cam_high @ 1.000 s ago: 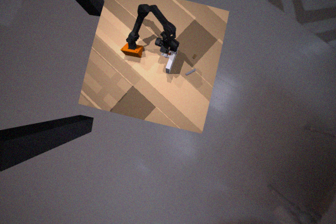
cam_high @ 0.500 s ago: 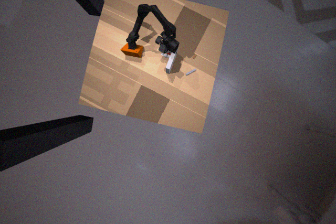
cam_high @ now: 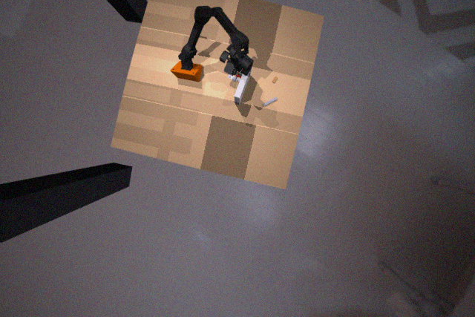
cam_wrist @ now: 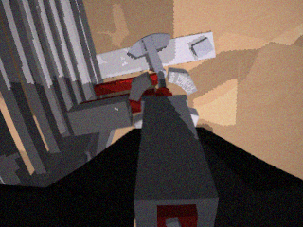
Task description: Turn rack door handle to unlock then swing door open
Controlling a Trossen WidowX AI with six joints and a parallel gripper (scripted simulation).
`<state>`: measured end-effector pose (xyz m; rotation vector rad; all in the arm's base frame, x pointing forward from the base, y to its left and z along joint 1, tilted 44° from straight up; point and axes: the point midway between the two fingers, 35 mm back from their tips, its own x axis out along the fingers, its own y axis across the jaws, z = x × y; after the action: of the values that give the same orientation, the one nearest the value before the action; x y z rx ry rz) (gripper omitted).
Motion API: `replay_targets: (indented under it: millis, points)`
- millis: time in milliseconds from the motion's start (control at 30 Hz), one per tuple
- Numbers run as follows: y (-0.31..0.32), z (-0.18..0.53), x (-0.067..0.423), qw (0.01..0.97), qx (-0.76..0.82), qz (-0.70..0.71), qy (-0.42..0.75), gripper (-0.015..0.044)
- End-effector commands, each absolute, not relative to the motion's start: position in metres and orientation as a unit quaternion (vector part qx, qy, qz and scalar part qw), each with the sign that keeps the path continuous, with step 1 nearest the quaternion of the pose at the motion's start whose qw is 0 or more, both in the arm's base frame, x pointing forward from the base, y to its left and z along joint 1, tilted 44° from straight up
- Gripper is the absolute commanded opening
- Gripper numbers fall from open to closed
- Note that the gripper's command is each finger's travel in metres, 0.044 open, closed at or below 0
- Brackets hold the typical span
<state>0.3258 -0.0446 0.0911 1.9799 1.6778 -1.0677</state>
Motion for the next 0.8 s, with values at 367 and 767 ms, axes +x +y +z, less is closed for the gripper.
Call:
replay_targets:
  millis: [367,767]
  points:
    - [-0.047,0.089,0.315,0.25,0.67,-0.301,0.631,0.0008]
    - [-0.051,0.085,0.299,0.321,0.639,-0.231,0.66,0.0008]
